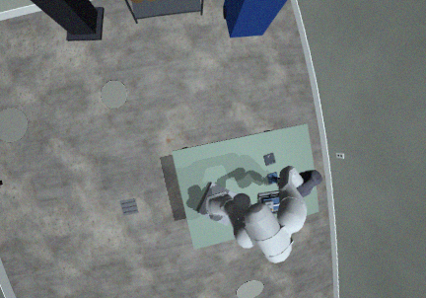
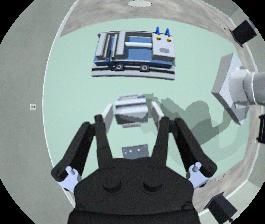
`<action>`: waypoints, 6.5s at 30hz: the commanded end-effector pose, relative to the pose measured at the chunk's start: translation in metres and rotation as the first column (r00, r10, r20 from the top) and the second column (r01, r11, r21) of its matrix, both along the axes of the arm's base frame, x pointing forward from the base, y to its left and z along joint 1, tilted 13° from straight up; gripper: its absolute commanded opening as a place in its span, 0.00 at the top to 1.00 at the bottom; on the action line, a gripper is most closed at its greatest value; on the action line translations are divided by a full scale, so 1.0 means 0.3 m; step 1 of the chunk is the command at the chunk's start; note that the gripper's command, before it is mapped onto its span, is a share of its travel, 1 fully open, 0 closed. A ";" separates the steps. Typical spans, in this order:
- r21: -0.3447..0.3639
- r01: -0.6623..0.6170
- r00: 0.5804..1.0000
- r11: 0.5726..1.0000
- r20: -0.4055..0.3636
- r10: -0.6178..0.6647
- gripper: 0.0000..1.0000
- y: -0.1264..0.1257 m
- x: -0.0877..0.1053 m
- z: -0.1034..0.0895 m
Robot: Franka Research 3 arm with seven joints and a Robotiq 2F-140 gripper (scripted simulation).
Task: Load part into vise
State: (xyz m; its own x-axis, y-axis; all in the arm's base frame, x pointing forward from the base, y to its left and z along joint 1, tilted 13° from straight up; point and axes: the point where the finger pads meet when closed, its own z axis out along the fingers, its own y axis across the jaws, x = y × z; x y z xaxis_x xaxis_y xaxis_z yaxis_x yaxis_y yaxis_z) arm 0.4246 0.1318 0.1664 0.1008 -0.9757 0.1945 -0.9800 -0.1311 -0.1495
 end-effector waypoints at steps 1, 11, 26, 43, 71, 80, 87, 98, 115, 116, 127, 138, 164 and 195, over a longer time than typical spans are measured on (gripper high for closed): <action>0.025 -0.069 0.998 0.997 -0.009 0.069 0.49 0.010 0.004 0.002; 0.124 -0.082 0.996 0.989 -0.021 0.085 0.49 0.002 0.006 0.003; 0.266 -0.097 0.993 0.959 -0.036 0.110 0.49 -0.010 0.008 0.002; 0.448 -0.109 0.988 0.887 -0.049 0.147 0.49 -0.027 0.012 0.000; 0.726 -0.109 0.975 0.679 -0.055 0.215 0.49 -0.053 0.019 -0.013; 0.786 -0.104 0.971 0.609 -0.052 0.233 0.49 -0.059 0.021 -0.018; 0.812 -0.101 0.969 0.575 -0.051 0.241 0.49 -0.061 0.022 -0.021; 0.854 -0.094 0.966 0.511 -0.047 0.256 0.49 -0.066 0.023 -0.026; 0.888 -0.087 0.962 0.451 -0.042 0.268 0.49 -0.069 0.025 -0.030; 0.890 -0.087 0.962 0.448 -0.042 0.269 0.49 -0.070 0.025 -0.030; 0.900 -0.084 0.961 0.427 -0.040 0.273 0.49 -0.071 0.025 -0.032; 0.906 -0.083 0.960 0.415 -0.039 0.276 0.49 -0.071 0.026 -0.033; 0.909 -0.082 0.960 0.409 -0.038 0.277 0.49 -0.072 0.026 -0.033; 0.909 -0.082 0.960 0.409 -0.038 0.277 1.00 -0.072 0.026 -0.033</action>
State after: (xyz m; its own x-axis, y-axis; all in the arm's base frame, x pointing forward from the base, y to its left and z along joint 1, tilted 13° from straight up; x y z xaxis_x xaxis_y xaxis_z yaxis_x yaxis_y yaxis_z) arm 0.4318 0.1101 0.1556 0.2238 -0.5432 -0.8092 -0.9713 -0.1930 -0.1391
